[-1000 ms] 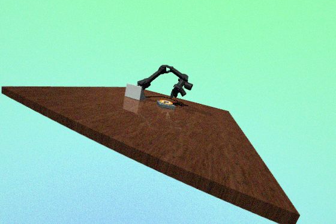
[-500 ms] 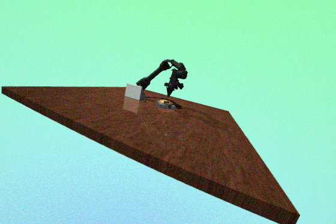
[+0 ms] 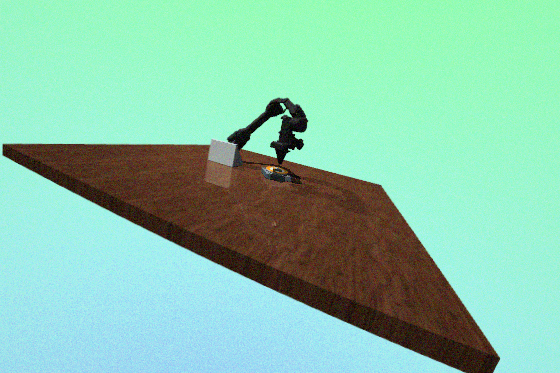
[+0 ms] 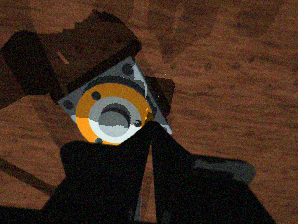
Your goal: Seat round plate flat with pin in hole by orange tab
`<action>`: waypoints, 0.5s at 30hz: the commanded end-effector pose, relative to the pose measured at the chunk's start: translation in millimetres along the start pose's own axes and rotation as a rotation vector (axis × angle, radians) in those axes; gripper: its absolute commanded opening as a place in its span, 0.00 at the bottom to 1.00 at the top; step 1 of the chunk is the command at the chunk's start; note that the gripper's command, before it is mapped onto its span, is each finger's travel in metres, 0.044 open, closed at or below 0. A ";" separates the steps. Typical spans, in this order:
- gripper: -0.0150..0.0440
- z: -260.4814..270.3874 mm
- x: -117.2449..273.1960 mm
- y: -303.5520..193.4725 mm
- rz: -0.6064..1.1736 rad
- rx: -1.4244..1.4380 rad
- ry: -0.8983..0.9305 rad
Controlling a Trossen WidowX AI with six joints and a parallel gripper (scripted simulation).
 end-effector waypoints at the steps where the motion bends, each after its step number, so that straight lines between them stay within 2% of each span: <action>1: 0.25 0.7 -24.8 -3.4 0.013 -0.013 0.016; 15: 0.25 0.2 -31.8 -9.6 0.014 -0.013 0.017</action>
Point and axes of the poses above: the point midway between the two fingers, 35 mm back from their tips, its own x axis back along the fingers, its own z axis across the jaws, y = z × x, the point moved 1 cm from there along x, back along the fingers, and after that the axes turned 1 degree about -x, right-handed, at the moved point
